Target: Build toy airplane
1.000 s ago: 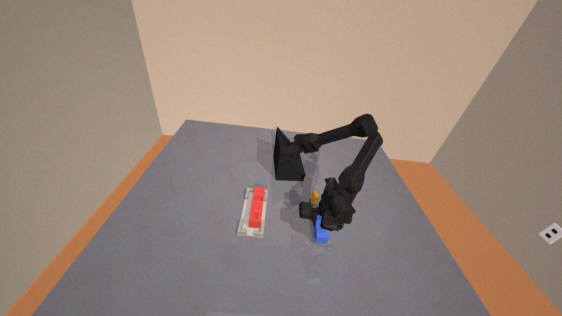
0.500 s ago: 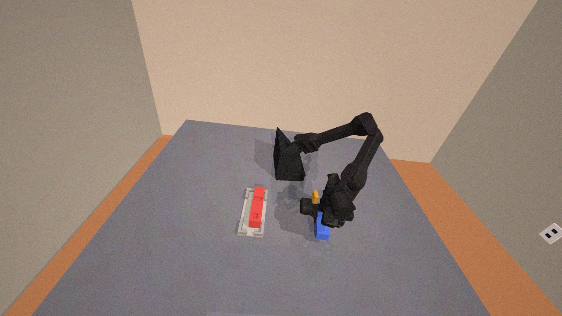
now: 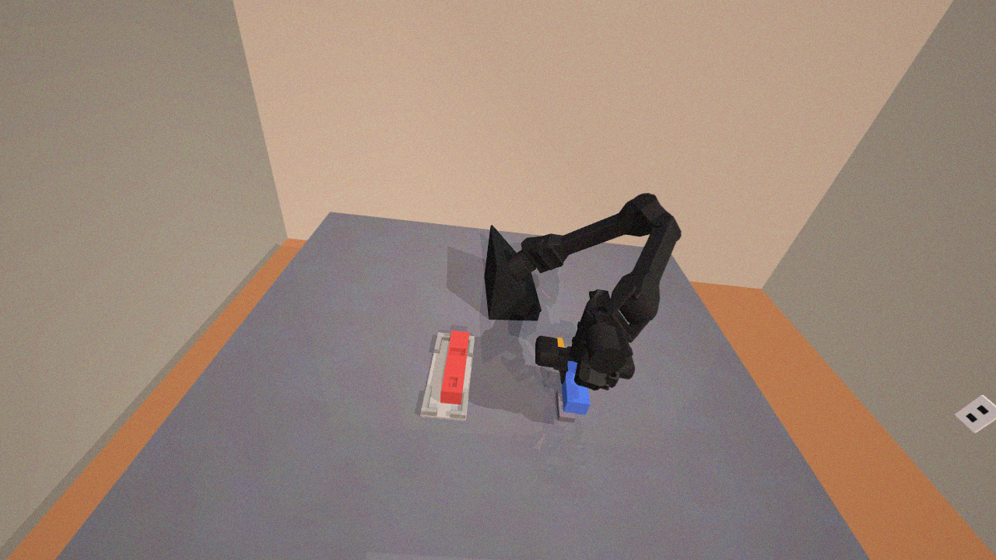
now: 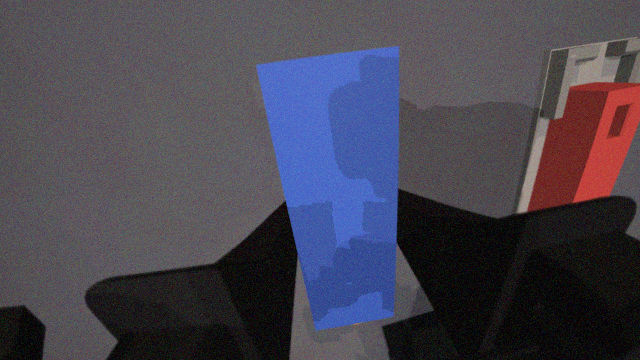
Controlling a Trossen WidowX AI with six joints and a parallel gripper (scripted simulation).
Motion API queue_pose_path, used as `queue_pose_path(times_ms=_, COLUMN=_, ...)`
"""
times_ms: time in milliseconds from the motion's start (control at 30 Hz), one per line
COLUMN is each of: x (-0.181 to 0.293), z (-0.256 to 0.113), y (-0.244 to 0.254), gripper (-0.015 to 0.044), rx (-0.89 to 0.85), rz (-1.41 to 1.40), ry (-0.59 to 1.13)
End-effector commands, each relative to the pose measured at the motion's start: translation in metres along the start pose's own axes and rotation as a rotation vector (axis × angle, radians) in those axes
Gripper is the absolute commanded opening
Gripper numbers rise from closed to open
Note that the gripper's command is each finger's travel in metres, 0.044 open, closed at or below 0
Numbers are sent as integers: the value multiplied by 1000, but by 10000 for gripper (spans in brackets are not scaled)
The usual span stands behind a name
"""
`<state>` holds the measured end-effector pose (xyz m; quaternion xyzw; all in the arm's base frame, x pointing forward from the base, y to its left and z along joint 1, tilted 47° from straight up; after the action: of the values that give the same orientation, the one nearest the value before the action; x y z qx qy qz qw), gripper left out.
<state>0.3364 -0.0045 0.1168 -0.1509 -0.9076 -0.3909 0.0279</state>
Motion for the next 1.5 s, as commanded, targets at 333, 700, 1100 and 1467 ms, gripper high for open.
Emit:
queue_pose_path(times_ms=333, x=3, z=-46, y=0, gripper=0, rx=-3, rz=-20, ry=-3)
queue_pose_path(times_ms=700, x=5, z=-60, y=-6, gripper=0, rx=-4, rz=7, ry=-4)
queue_pose_path(times_ms=1100, x=-1, z=-57, y=-43, gripper=0, rx=10, rz=199, ry=-13)
queue_pose_path(times_ms=1467, x=-2, z=-54, y=-78, gripper=0, rx=18, rz=383, ry=-21)
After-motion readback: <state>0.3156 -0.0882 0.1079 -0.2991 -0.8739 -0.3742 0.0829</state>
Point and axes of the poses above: the point midway between the two fingers, 35 mm back from their tips, its own z axis out along the fingers, its own y axis across the jaws, x = y × z, the point moved 7 cm from there along -z, back along the fingers, and after that the axes turned 5 degrees about z, right-handed, at the moved point
